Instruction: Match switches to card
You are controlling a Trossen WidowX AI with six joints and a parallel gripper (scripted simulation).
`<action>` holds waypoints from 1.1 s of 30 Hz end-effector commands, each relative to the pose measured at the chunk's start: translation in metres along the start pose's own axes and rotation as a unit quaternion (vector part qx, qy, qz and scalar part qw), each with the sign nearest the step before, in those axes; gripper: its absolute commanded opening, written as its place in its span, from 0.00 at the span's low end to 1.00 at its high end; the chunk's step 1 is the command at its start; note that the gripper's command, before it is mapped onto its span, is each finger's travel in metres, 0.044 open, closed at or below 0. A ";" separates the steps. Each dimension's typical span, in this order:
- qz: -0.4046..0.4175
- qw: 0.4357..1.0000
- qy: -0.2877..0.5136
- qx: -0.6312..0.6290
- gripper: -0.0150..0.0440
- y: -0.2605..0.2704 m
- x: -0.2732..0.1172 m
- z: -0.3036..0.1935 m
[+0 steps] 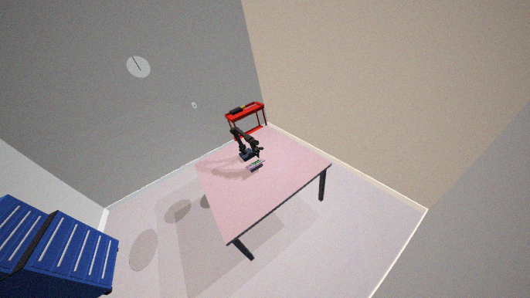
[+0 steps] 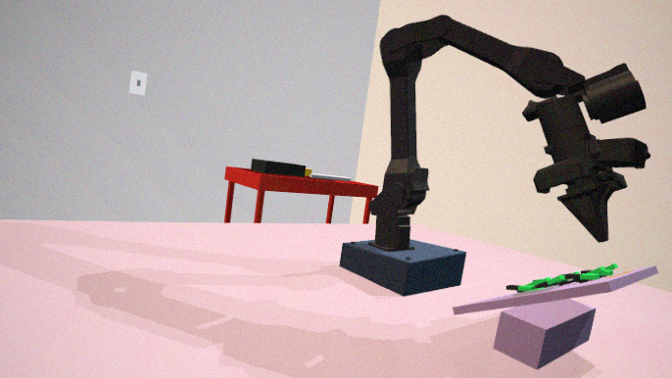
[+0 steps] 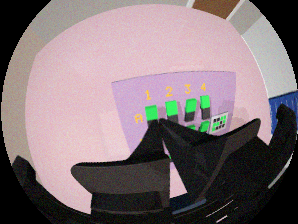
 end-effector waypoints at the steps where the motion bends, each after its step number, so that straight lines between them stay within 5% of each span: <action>1: 0.001 1.000 0.005 -0.003 0.25 0.000 0.006 -0.003; 33: 0.001 1.000 0.005 -0.003 0.25 0.000 0.030 -0.003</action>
Point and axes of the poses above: the point midway between the two fingers, 35 mm back from their tips, its own x axis out along the fingers, its own y axis across the jaws, z = x × y, the point moved 2 cm from there along -x, back along the fingers, and after that the axes turned 14 degrees about x, right-handed, at the moved point
